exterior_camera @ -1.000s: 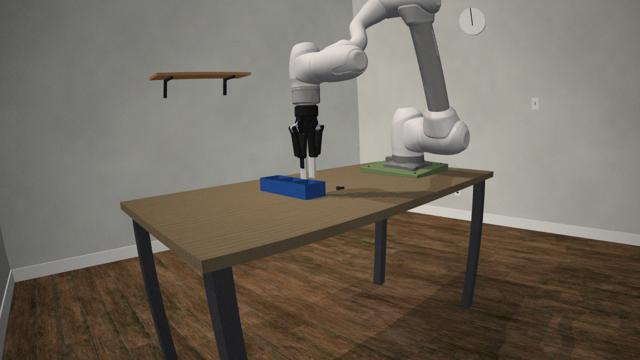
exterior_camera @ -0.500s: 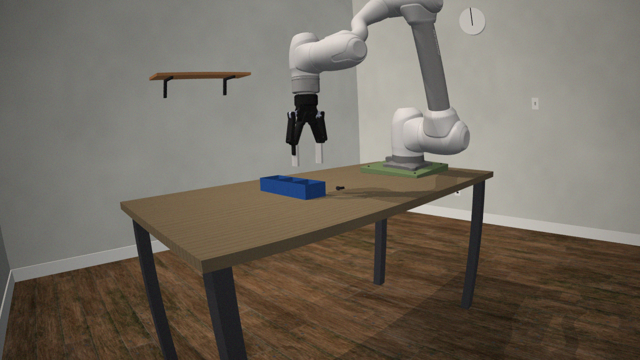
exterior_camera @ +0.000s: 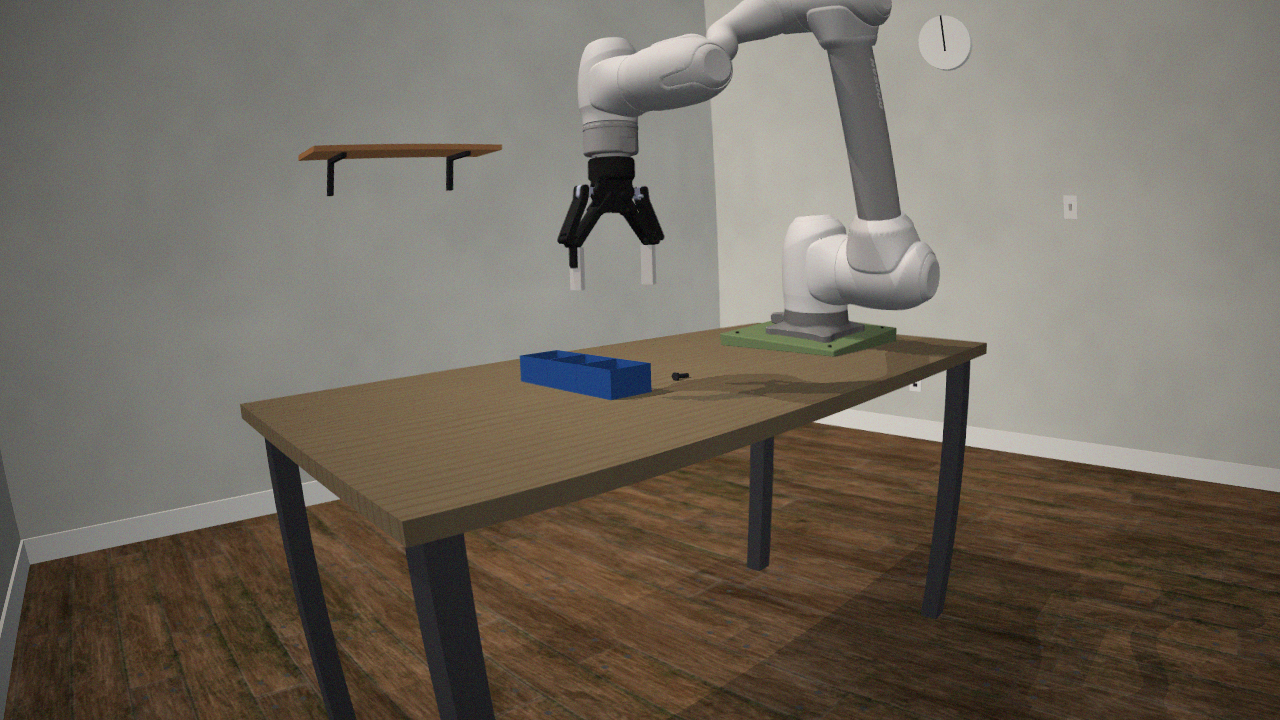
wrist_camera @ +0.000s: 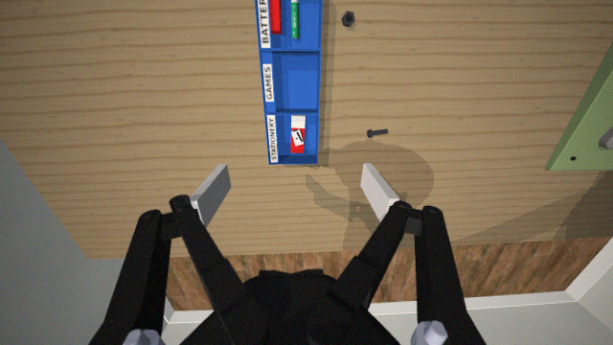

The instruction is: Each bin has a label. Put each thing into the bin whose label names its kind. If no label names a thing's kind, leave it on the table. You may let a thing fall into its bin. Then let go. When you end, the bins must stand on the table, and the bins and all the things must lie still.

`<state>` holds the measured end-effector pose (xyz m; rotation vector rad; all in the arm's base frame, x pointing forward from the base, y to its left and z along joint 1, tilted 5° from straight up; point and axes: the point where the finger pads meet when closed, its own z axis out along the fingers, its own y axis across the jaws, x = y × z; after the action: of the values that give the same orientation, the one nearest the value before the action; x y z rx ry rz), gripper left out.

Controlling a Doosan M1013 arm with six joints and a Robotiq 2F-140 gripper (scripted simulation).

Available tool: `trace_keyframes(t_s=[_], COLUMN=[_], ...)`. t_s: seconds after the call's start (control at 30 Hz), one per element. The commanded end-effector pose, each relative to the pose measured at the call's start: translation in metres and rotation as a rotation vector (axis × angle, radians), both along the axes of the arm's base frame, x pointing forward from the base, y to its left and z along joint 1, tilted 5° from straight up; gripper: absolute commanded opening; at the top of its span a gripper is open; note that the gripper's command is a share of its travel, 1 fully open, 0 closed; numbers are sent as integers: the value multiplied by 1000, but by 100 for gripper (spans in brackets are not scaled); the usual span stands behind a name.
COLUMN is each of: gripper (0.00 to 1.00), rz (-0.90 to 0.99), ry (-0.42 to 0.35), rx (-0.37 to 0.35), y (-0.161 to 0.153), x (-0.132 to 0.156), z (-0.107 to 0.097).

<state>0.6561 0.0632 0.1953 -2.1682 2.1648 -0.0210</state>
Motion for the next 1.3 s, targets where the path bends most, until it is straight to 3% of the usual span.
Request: trace_keyframes(t_s=[0.0, 0.33, 1.27], gripper=[100, 100, 100], rz=[0, 0, 0], ry=[0, 0, 0], rx=[0, 0, 0], y=[-1, -2, -2], x=[-1, -3, -3], z=[11, 42, 42])
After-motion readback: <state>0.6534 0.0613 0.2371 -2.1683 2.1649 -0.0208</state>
